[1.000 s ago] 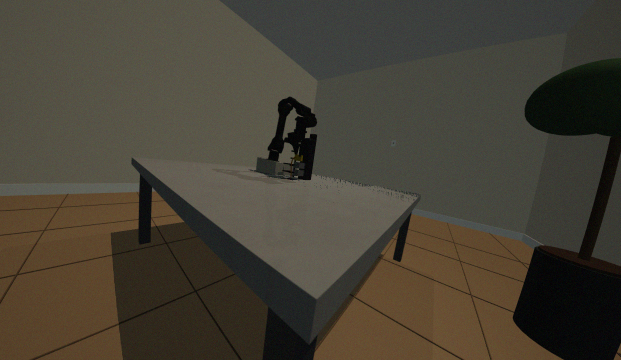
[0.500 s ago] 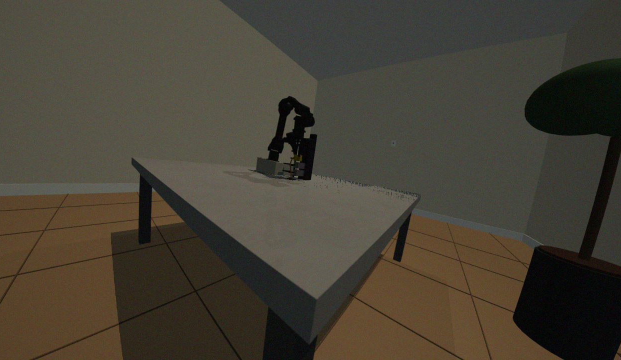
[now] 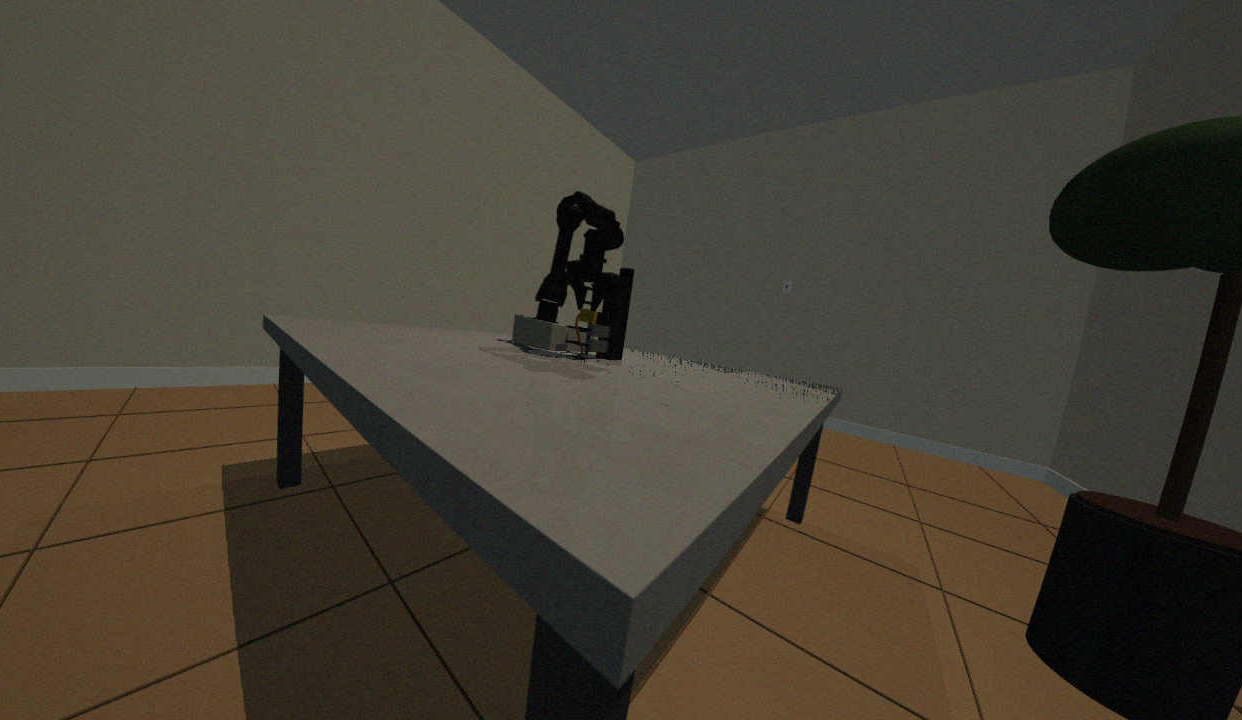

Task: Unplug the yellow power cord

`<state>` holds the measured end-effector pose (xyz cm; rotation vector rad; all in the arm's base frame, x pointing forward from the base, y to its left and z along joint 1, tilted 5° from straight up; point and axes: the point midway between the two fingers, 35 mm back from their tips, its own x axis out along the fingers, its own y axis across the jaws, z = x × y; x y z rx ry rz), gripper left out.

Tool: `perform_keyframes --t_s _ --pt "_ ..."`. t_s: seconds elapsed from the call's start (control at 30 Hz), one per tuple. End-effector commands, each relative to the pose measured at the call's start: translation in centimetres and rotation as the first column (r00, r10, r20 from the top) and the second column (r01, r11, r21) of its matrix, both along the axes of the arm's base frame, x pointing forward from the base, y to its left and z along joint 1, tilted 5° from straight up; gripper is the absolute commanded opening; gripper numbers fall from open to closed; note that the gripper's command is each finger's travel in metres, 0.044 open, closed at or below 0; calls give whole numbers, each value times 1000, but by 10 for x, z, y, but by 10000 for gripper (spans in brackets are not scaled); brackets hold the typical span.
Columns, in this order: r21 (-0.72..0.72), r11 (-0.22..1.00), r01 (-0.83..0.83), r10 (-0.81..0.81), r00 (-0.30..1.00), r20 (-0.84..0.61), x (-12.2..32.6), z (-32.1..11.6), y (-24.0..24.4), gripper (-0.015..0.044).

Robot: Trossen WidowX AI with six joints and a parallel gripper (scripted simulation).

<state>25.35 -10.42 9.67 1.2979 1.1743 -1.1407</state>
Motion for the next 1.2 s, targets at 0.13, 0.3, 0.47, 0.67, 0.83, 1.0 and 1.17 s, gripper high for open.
perform_keyframes --t_s 0.13,0.3,0.47,0.67,0.83,1.0,1.17 --pt "-6 1000 4 -4 1000 2 1 4 -20 420" --pt "-9 1000 4 -4 1000 1 -3 10 -61 440" --pt "-9 1000 4 -4 1000 1 -3 10 -61 440" --pt "-9 1000 4 -4 1000 1 -3 10 -61 440" --pt "-9 1000 4 -4 1000 1 -3 10 -61 440" --pt "-9 1000 4 -4 1000 1 -3 10 -61 440" --pt "-9 1000 4 -4 1000 1 -3 10 -61 440"
